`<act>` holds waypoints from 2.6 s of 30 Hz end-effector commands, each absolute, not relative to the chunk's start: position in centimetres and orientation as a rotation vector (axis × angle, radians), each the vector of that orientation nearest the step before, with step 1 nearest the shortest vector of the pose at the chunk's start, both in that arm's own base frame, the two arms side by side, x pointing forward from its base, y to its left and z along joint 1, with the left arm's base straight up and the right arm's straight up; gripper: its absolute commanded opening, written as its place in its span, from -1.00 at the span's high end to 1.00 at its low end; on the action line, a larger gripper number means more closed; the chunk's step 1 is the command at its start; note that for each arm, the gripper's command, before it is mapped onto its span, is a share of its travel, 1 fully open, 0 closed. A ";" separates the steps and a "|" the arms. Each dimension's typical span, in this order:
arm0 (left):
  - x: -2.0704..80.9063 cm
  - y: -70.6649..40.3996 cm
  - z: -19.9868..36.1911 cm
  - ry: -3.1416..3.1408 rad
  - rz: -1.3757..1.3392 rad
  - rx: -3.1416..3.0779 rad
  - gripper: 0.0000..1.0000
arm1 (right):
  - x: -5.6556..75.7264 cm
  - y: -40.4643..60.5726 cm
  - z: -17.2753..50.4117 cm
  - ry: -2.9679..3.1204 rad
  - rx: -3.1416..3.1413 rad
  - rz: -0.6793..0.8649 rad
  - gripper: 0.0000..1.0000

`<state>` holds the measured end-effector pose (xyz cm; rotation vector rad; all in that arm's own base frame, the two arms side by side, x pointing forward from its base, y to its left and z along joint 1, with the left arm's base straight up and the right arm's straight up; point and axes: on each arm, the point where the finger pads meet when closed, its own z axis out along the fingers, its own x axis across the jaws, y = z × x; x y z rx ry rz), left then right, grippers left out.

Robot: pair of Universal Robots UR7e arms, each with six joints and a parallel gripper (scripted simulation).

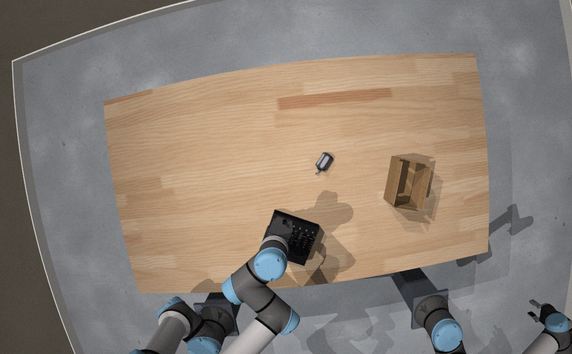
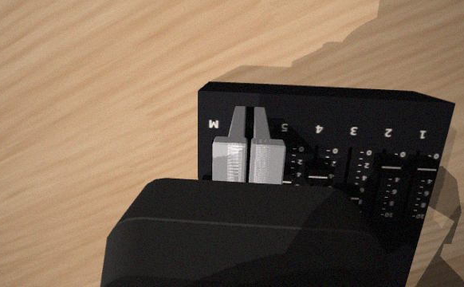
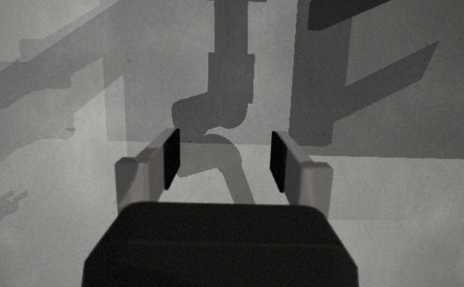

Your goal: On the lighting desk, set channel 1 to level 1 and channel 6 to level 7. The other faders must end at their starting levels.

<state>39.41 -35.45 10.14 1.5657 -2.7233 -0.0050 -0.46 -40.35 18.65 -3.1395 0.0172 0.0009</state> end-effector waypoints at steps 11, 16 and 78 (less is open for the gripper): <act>39.4 -35.5 9.4 -2.724 0.000 1.566 1.00 | -0.4 -40.4 18.7 0.017 -3.142 0.000 -1.00; 39.4 -35.5 9.3 -2.724 0.000 1.566 1.00 | -0.4 -40.4 18.7 0.017 -3.142 0.000 -1.00; 39.5 -35.6 8.5 -2.724 0.000 1.566 1.00 | -0.4 -40.4 18.7 0.017 -3.142 0.000 -1.00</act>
